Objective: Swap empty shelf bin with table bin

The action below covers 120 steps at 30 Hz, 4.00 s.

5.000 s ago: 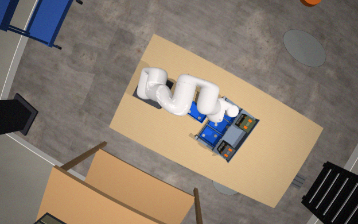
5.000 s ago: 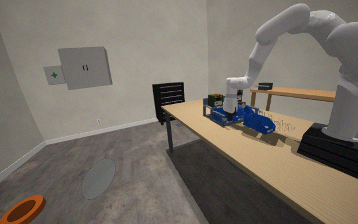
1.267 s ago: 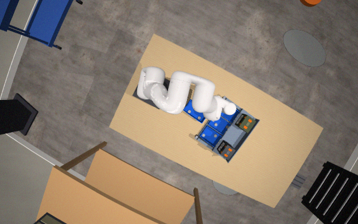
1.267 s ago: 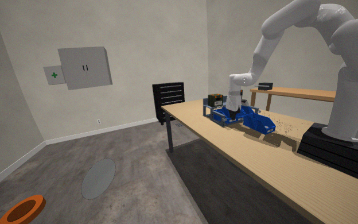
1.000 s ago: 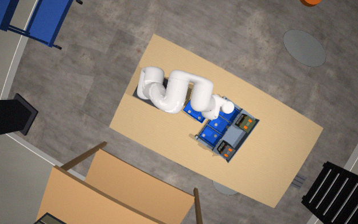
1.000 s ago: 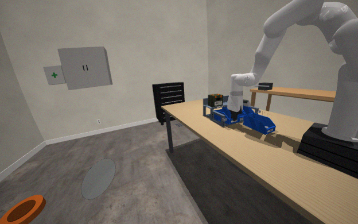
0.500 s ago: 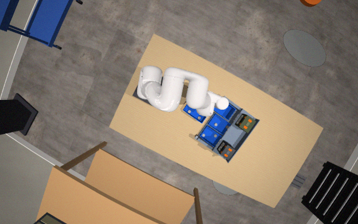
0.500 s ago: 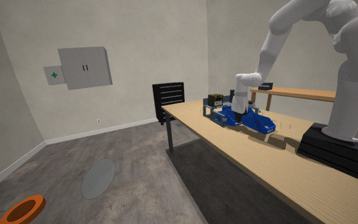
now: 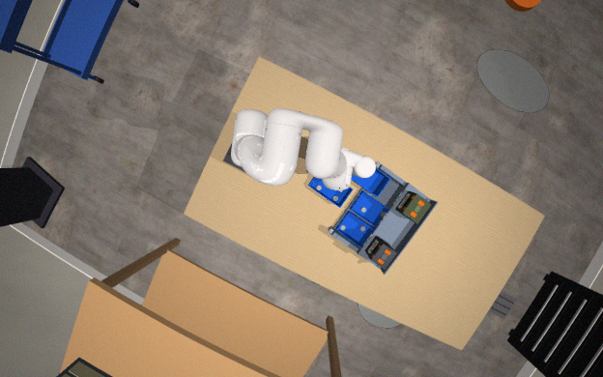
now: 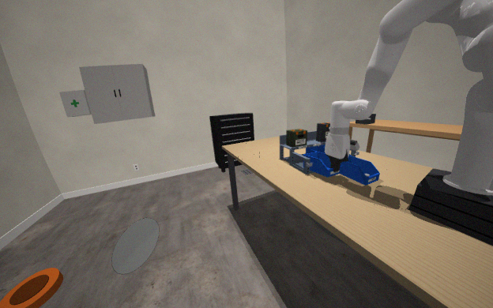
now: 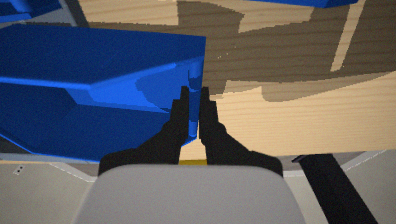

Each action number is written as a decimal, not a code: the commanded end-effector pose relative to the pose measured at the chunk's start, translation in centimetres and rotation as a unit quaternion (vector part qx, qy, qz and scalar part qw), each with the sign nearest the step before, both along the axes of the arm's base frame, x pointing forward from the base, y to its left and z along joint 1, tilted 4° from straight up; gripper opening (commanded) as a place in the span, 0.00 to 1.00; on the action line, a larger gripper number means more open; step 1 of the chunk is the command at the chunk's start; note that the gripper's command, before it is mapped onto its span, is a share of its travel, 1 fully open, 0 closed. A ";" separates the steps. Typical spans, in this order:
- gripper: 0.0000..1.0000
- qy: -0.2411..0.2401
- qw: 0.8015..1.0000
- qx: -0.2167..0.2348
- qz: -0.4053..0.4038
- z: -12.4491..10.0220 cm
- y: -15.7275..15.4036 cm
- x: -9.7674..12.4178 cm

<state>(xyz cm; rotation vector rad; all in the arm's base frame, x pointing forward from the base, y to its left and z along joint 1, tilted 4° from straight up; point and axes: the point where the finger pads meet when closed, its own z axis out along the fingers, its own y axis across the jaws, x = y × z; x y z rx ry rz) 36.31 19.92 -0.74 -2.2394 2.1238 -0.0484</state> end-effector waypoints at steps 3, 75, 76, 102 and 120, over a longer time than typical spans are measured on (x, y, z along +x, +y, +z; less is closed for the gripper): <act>0.00 -0.002 1.000 0.001 0.000 0.0 0.0 -1.3; 0.00 -0.002 1.000 0.001 0.000 -0.3 -0.3 -6.4; 0.00 -0.002 1.000 0.001 0.000 -0.3 -0.3 -6.5; 0.00 -0.002 1.000 0.001 0.000 -0.3 -0.3 -7.2; 0.00 -0.002 1.000 0.001 0.000 -1.1 -0.3 -7.1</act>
